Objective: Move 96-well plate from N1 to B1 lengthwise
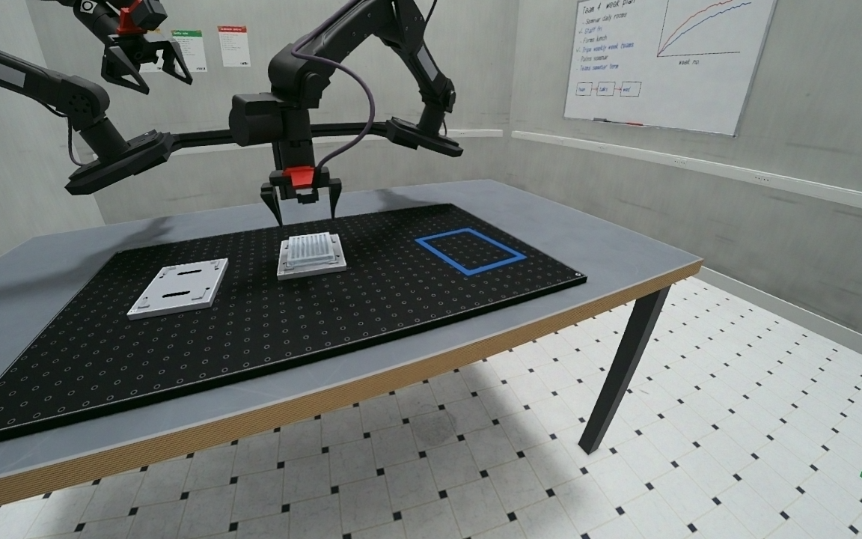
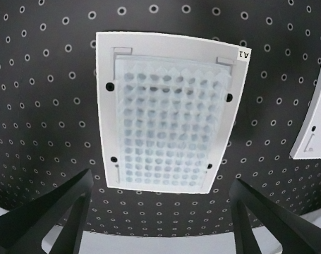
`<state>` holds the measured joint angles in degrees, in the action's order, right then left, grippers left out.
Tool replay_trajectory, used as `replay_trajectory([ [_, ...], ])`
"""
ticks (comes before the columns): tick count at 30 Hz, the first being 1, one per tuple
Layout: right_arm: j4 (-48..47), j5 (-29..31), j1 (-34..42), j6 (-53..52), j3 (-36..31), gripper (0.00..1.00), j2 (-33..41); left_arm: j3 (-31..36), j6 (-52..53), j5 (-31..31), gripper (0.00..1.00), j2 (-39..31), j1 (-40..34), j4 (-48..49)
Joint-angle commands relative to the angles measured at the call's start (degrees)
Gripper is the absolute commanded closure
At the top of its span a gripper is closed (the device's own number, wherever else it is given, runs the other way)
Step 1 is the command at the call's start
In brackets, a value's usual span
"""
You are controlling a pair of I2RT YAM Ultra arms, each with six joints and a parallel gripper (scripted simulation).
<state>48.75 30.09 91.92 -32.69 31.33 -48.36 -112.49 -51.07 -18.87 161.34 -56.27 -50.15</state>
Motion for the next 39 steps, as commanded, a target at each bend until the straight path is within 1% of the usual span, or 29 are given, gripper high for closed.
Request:
replay_trajectory([
  [1, 3.32, 2.42, 4.02, -2.94, 2.03, 0.0, 1.27, -1.72, -0.46, 0.17, 0.0, 0.35, 0.04, -0.97],
  [11, 4.03, 2.98, 5.18, -4.0, 2.28, 0.0, 1.05, -3.32, 0.87, -0.16, 0.0, 2.47, 0.82, 0.87],
  [39, 3.48, 2.57, 4.95, -3.73, 1.72, 0.0, 0.52, -3.81, 2.34, -0.76, 0.0, 6.84, 2.25, 5.57],
])
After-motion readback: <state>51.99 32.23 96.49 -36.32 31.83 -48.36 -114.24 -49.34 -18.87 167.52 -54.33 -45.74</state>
